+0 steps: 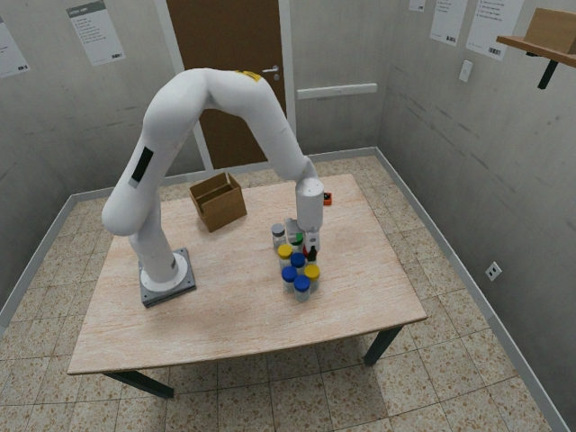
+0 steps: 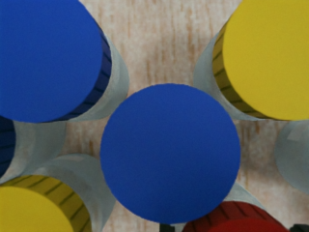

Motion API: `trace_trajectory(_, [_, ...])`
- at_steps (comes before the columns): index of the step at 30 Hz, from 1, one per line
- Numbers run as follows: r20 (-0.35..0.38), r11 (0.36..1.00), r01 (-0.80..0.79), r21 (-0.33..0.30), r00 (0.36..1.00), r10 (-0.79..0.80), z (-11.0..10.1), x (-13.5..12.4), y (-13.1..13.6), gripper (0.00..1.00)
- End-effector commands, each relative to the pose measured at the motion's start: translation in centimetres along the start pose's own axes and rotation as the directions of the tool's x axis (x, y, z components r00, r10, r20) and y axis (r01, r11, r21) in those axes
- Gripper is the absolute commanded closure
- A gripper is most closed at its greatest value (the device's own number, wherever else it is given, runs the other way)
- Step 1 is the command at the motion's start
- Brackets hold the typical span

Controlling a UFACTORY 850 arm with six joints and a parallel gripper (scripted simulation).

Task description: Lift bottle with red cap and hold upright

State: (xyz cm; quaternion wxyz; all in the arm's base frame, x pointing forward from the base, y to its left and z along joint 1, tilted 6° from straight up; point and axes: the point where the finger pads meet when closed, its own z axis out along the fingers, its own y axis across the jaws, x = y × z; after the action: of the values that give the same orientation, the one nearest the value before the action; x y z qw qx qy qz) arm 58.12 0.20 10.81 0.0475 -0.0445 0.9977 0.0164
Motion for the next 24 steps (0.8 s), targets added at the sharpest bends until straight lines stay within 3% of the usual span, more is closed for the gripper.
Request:
trace_trajectory(1, [0.002,1.000,0.000,0.000,1.000,0.000,-0.07,-0.09,-0.01,1.00])
trace_trajectory(24, [0.002,1.000,0.000,0.000,1.000,0.000,-0.84,-0.08,-0.01,1.00])
